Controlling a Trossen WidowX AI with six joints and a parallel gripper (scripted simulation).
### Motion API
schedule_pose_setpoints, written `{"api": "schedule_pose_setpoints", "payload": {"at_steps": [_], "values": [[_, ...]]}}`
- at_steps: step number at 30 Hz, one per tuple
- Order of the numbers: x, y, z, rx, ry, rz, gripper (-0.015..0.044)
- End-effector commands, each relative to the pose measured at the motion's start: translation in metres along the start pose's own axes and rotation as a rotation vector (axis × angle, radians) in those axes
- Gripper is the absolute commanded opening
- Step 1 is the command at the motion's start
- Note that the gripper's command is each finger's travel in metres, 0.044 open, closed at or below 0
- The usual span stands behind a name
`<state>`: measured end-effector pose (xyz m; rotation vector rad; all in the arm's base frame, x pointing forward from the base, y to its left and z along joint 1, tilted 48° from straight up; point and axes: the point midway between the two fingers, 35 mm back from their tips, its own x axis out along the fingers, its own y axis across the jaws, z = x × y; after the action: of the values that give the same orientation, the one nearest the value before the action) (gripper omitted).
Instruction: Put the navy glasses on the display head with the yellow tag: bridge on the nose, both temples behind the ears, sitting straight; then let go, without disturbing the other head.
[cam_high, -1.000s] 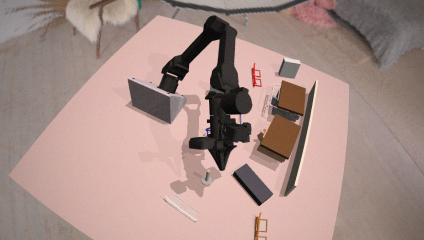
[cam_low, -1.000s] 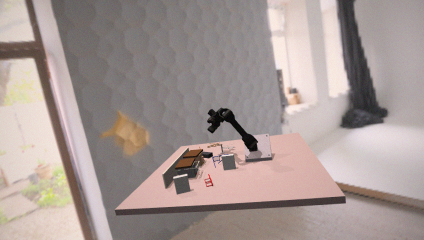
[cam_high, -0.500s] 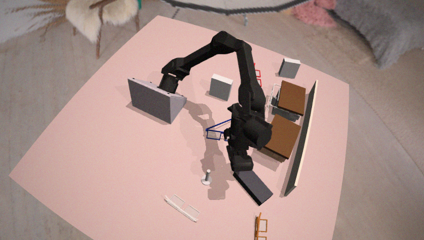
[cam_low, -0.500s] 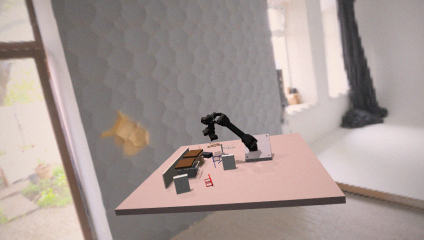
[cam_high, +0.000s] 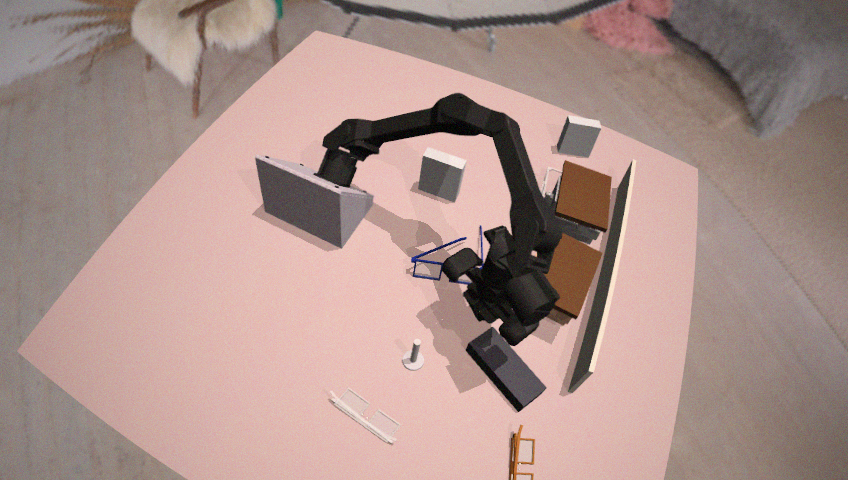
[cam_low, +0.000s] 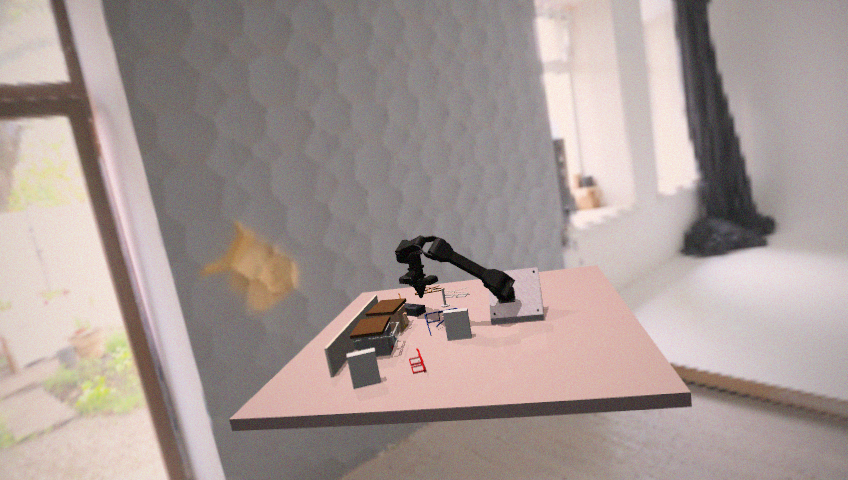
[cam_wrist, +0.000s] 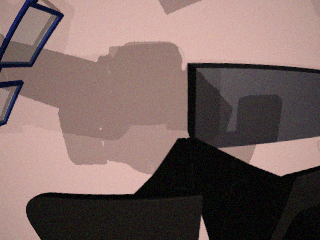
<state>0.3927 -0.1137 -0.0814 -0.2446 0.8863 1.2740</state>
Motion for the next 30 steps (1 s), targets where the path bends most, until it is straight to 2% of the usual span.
{"api": "schedule_pose_setpoints", "payload": {"at_steps": [1,30], "values": [[0.0,0.0,-0.002,-0.011,-0.011,0.003,0.0],[0.046,-0.001,-0.001,-0.011,-0.012,0.003,0.0]]}}
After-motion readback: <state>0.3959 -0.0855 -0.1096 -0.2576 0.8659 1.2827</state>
